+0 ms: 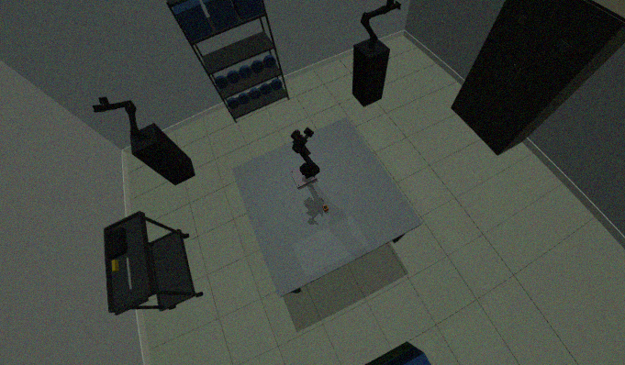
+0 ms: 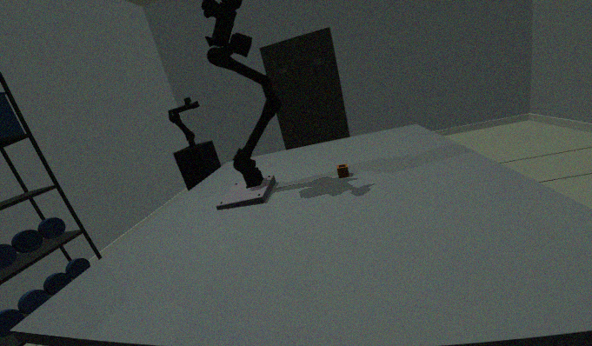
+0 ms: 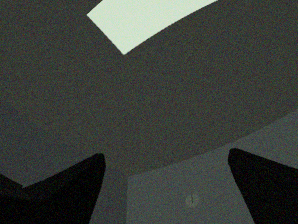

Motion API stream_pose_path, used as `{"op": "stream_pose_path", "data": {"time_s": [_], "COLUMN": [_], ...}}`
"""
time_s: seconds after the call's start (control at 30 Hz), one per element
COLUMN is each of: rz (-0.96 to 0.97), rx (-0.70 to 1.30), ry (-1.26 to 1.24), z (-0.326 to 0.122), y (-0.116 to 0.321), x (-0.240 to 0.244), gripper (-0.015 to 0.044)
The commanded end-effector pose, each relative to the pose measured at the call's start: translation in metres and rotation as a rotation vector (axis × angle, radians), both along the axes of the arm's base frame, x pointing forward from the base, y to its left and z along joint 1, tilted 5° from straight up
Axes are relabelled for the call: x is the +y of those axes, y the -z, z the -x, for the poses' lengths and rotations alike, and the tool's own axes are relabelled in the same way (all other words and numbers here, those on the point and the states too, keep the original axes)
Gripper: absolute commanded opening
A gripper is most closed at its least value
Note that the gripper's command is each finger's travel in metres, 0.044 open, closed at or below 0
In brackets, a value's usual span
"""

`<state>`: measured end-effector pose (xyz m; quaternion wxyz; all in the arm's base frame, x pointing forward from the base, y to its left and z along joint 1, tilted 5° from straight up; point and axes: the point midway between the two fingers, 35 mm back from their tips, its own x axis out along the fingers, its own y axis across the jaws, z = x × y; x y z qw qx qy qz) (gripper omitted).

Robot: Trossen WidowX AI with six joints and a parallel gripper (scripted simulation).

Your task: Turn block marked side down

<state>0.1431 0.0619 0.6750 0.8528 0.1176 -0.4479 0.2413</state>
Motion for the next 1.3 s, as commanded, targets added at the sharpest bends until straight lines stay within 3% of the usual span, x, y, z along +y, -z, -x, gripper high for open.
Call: {"op": "stream_pose_path", "data": {"time_s": [0.0,0.3,0.73,1.0,1.27], "rz": [-0.004,-0.202,-0.522,-0.679,-0.838], "rx": [-0.004,-0.213,-0.509,-0.701,-0.93], "ry": [-0.009,-0.478,-1.26,-1.732,-2.151], "z": [0.002,0.108,0.229,0.25,0.222], "y": [-0.001,-0.033,-0.034,-0.008,0.036], "x": [0.0,-0.013,-0.132,-0.233,-0.334], "gripper": [0.0426,0.044,0.044,0.044,0.044]}}
